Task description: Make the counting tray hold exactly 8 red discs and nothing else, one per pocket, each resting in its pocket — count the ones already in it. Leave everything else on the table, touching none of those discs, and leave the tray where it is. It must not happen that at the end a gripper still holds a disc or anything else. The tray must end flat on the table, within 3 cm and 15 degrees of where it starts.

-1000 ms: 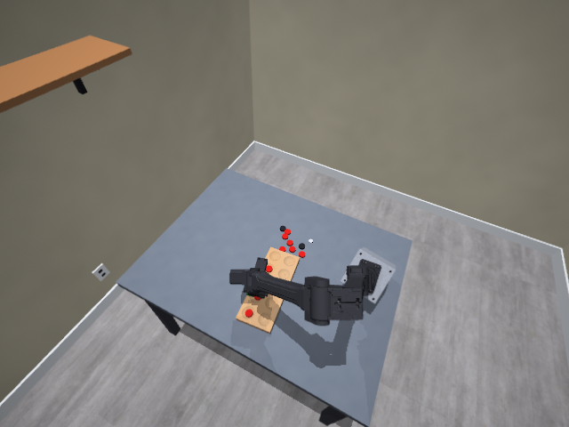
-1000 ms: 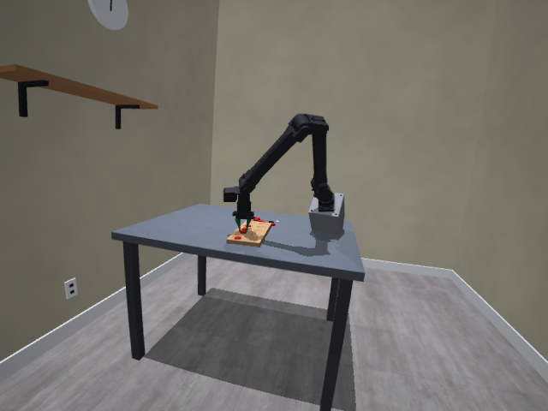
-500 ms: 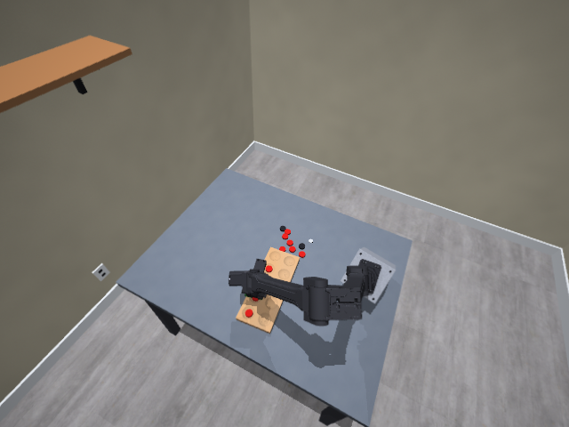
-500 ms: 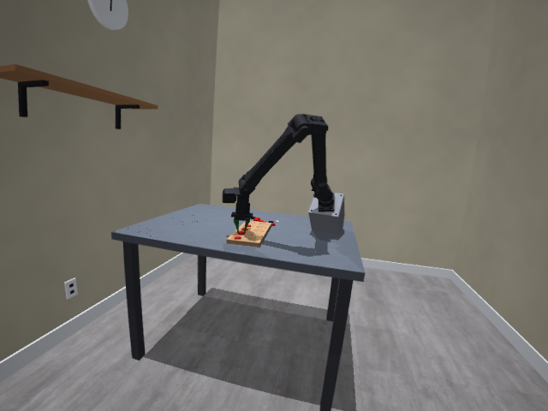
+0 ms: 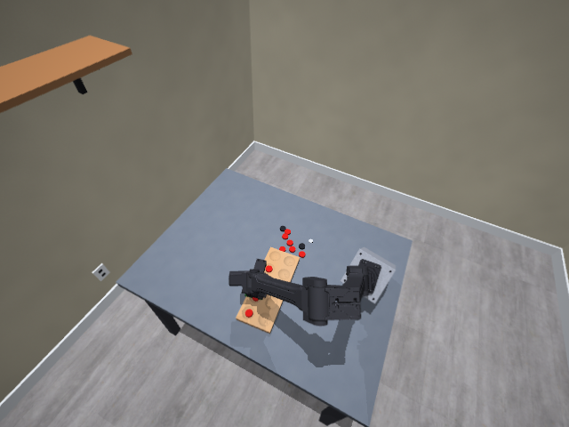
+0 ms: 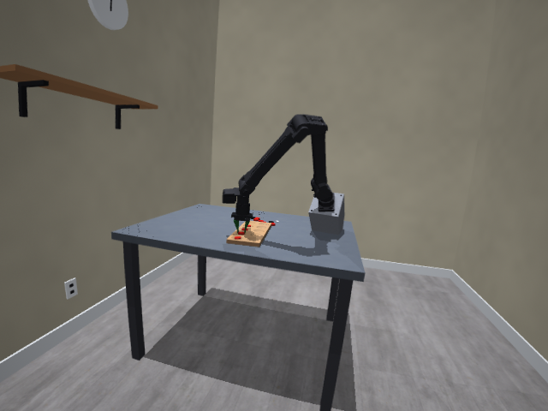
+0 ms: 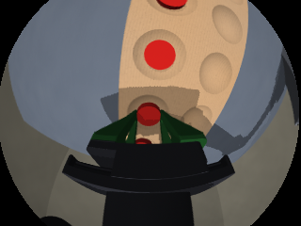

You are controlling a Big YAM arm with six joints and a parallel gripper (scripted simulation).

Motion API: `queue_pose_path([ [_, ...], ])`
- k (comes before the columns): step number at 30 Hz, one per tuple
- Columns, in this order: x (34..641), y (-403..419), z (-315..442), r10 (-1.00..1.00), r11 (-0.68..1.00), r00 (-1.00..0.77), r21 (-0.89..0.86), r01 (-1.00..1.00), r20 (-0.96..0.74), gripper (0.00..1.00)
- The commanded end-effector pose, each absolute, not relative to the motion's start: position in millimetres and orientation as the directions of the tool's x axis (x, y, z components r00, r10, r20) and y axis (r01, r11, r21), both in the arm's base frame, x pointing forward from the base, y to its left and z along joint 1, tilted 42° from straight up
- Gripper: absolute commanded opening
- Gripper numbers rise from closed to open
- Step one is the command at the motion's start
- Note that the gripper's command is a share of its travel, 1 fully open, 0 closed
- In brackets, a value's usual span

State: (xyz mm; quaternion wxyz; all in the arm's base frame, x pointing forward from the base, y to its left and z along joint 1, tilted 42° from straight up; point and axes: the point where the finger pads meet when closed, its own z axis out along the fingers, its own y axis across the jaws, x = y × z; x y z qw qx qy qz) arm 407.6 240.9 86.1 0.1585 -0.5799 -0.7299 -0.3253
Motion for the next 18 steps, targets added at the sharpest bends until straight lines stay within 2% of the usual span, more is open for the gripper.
queue_pose_path([
  [1, 417.9, 244.9, 89.1, 0.742, 0.108, -0.283, 0.308, 0.945, 0.607, 0.00],
  [12, 415.8, 249.0, 87.8, 0.740, 0.116, -0.288, 0.307, 0.945, 0.607, 0.00],
  [13, 416.6, 241.8, 88.1, 0.745, 0.112, -0.280, 0.301, 0.947, 0.605, 0.37],
  [18, 416.6, 241.6, 88.1, 0.745, 0.112, -0.280, 0.300, 0.947, 0.605, 0.37],
])
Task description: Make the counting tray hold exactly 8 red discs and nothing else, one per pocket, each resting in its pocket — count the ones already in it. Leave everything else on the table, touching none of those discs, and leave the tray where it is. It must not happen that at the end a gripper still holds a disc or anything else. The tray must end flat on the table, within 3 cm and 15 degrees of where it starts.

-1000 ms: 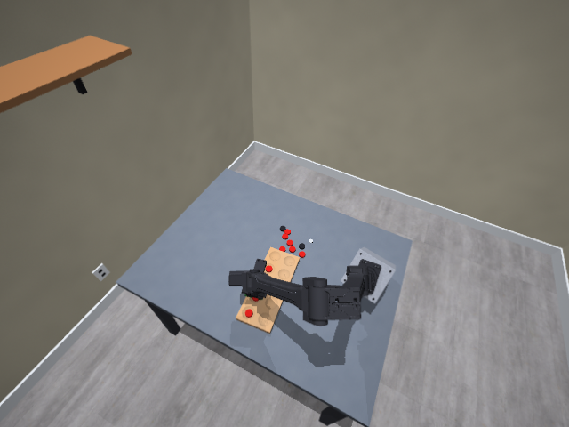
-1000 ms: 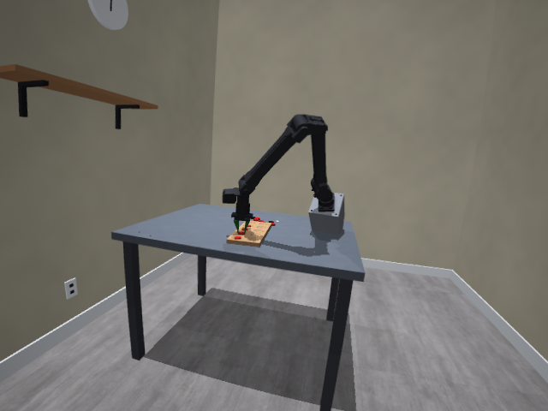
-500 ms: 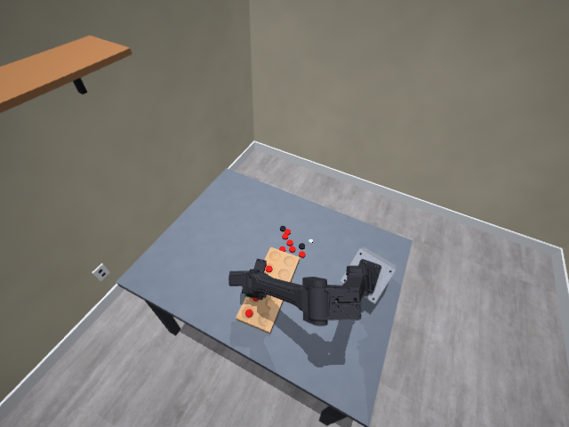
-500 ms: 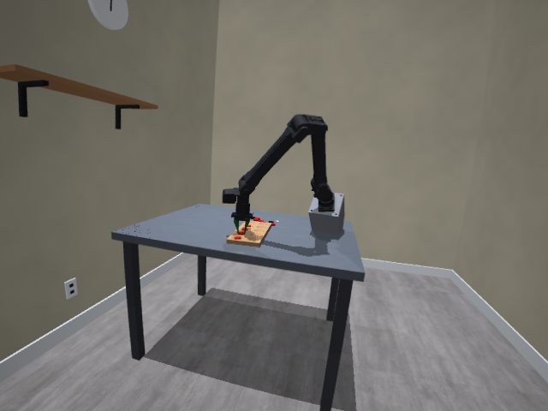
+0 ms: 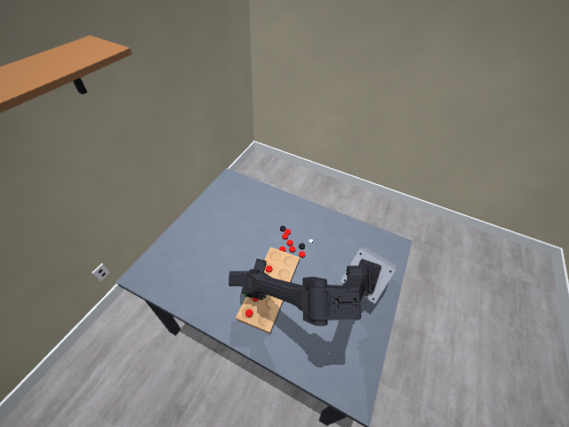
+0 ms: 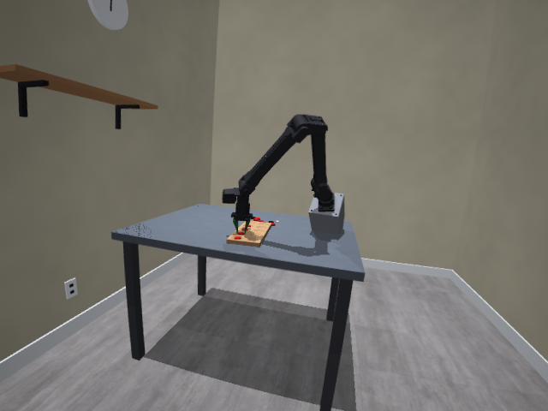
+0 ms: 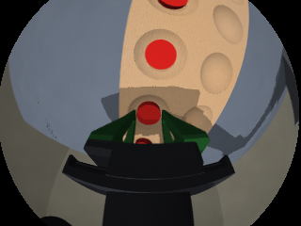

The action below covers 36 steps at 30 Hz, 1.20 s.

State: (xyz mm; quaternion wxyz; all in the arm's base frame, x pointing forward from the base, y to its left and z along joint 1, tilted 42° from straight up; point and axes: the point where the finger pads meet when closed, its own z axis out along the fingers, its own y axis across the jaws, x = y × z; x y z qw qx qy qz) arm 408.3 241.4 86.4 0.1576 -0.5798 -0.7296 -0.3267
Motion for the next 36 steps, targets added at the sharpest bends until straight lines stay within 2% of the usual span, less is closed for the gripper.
queue_pose_path([
  [1, 417, 242, 88, 0.745, 0.112, -0.280, 0.300, 0.947, 0.605, 0.37],
  [29, 417, 240, 88, 0.747, 0.111, -0.277, 0.297, 0.948, 0.605, 0.37],
  [36, 419, 210, 137, 0.742, 0.098, -0.298, 0.343, 0.934, 0.601, 0.37],
])
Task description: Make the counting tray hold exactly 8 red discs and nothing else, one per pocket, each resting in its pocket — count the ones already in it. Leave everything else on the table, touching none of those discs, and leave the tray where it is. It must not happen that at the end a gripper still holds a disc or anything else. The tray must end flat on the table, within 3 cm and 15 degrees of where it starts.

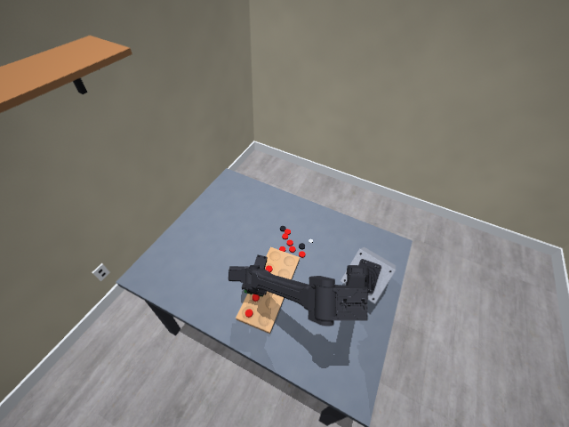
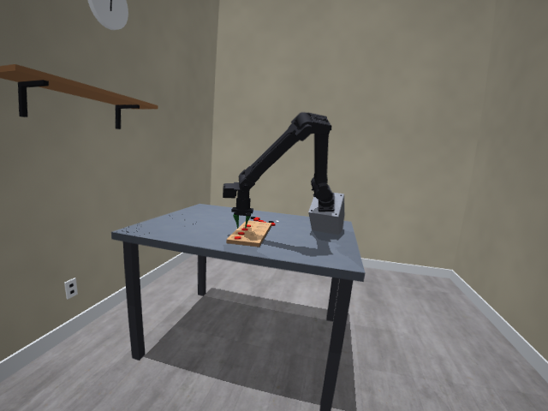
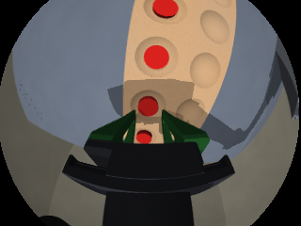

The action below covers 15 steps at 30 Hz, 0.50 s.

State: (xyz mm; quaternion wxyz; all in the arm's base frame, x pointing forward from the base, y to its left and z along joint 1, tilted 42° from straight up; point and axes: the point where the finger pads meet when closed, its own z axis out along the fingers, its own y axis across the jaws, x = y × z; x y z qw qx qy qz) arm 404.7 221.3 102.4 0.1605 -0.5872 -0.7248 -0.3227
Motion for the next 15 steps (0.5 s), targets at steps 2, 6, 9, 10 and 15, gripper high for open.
queue_pose_path([
  [2, 415, 193, 157, 0.742, 0.099, -0.300, 0.345, 0.933, 0.599, 0.37],
  [6, 409, 170, 183, 0.744, 0.099, -0.302, 0.348, 0.932, 0.597, 0.37],
  [9, 398, 181, 164, 0.739, 0.132, -0.296, 0.301, 0.944, 0.605, 0.46],
  [10, 390, 180, 154, 0.742, 0.133, -0.282, 0.279, 0.951, 0.608, 0.46],
  [15, 397, 179, 161, 0.743, 0.129, -0.290, 0.296, 0.946, 0.604, 0.46],
])
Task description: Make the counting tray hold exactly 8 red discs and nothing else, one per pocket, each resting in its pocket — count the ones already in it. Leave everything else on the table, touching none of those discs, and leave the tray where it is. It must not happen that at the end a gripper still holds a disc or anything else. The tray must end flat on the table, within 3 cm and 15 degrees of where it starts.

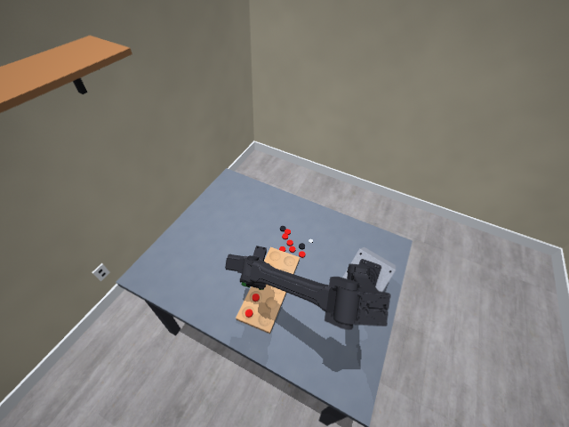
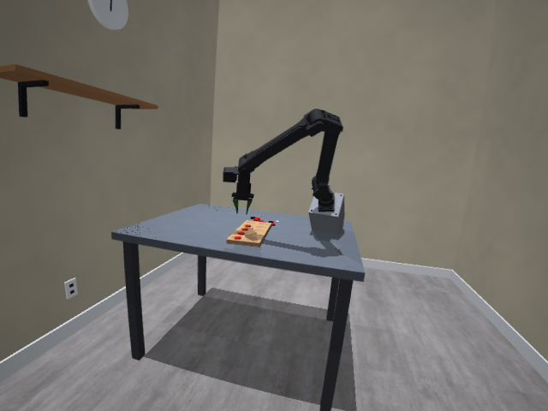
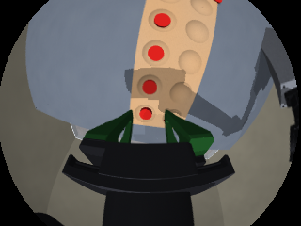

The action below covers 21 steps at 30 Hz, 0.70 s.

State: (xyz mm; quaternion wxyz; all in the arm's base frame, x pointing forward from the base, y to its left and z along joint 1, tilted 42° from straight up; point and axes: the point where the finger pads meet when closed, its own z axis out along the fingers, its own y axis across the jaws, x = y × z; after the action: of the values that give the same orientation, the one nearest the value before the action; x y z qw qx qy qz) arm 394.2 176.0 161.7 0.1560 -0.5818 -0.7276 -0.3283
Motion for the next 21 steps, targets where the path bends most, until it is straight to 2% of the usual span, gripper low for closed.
queue_pose_path([
  [1, 397.2, 179.2, 161.3, 0.743, 0.129, -0.290, 0.296, 0.946, 0.604, 0.46],
  [21, 399.3, 175.7, 166.3, 0.744, 0.117, -0.288, 0.307, 0.944, 0.603, 0.46],
])
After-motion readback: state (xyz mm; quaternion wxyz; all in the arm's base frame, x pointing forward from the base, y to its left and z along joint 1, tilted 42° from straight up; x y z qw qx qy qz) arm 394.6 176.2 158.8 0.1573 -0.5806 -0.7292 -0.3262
